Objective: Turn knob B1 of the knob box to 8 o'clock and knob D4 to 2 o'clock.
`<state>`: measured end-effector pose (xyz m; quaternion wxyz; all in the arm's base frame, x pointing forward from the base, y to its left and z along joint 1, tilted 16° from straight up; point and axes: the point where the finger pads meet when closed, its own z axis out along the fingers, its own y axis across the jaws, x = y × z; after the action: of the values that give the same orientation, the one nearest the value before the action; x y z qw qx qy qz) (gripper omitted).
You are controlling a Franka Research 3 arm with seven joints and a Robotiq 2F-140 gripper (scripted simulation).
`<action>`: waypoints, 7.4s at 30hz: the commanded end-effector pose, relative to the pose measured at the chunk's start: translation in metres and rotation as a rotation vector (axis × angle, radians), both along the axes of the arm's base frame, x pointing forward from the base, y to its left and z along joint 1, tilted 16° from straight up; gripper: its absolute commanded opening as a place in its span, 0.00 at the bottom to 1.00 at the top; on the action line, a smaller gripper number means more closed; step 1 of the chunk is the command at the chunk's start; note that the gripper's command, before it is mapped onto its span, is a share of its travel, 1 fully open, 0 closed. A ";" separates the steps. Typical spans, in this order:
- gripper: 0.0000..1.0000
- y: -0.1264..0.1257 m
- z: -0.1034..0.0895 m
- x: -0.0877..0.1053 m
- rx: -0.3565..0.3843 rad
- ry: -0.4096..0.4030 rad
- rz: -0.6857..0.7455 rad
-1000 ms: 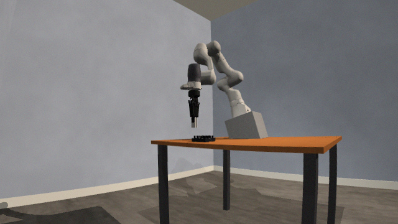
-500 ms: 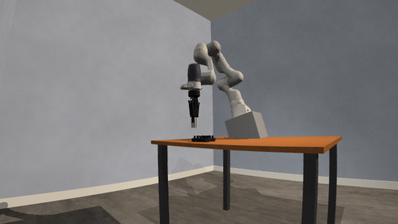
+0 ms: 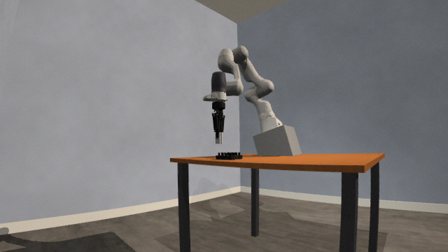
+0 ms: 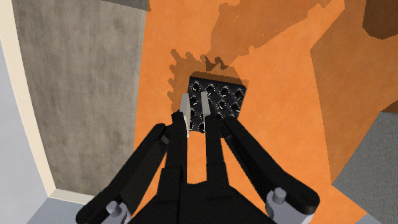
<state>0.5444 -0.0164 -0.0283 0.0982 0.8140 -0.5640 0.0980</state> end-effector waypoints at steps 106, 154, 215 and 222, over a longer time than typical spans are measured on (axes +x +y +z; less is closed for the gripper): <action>0.12 -0.011 -0.043 0.003 0.001 -0.001 -0.006; 0.12 -0.012 -0.047 0.003 0.001 -0.001 -0.006; 0.05 -0.015 -0.056 0.003 0.001 -0.001 -0.006; 0.05 -0.015 -0.056 0.003 0.001 -0.001 -0.006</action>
<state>0.5469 -0.0314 -0.0840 0.0982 0.8126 -0.5662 0.0971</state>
